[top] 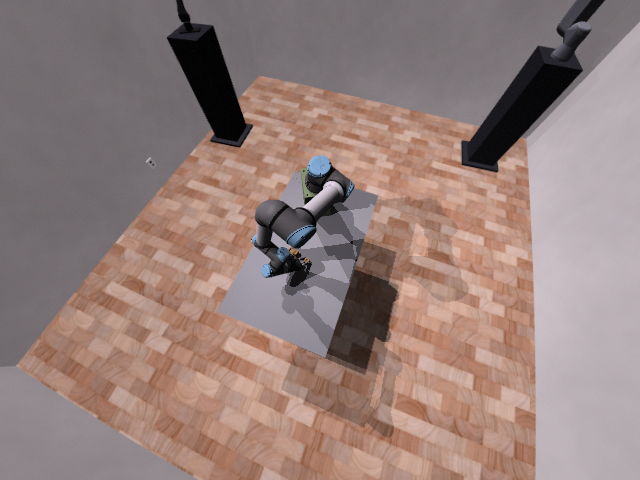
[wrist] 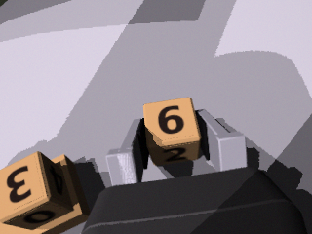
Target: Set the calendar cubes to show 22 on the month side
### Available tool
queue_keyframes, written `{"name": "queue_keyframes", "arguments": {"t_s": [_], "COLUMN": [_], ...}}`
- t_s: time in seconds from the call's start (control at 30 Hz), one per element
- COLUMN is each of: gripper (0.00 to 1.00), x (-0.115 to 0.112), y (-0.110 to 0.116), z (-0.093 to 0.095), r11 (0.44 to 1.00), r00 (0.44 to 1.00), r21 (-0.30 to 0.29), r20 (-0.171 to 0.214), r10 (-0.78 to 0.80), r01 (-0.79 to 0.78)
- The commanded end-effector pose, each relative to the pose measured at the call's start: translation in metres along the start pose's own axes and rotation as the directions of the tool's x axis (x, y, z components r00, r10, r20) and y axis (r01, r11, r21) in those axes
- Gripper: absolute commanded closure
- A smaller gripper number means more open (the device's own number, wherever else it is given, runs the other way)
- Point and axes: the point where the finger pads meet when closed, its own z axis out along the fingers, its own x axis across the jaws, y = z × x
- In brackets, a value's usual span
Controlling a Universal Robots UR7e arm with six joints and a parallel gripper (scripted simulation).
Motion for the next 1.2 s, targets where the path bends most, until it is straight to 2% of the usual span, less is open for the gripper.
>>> {"name": "queue_keyframes", "arguments": {"t_s": [0.0, 0.13, 0.17, 0.23, 0.27, 0.33, 0.37, 1.17], "gripper": [0.22, 0.22, 0.16, 0.16, 0.1, 0.1, 0.0, 0.0], "x": [0.0002, 0.0002, 0.0002, 0.0002, 0.0002, 0.0002, 0.0002, 0.0002], "y": [0.0001, 0.0001, 0.0001, 0.0001, 0.0001, 0.0001, 0.0001, -0.0036], "z": [-0.0006, -0.0006, -0.0006, -0.0006, -0.0006, -0.0006, -0.0006, -0.0043], "r11": [1.0, 1.0, 1.0, 1.0, 1.0, 1.0, 1.0, 1.0], "r00": [1.0, 1.0, 1.0, 1.0, 1.0, 1.0, 1.0, 1.0], "r21": [-0.001, -0.001, -0.001, -0.001, -0.001, -0.001, -0.001, -0.001], "r20": [0.0, 0.0, 0.0, 0.0, 0.0, 0.0, 0.0, 0.0], "r10": [0.0, 0.0, 0.0, 0.0, 0.0, 0.0, 0.0, 0.0], "r01": [0.0, 0.0, 0.0, 0.0, 0.0, 0.0, 0.0, 0.0]}}
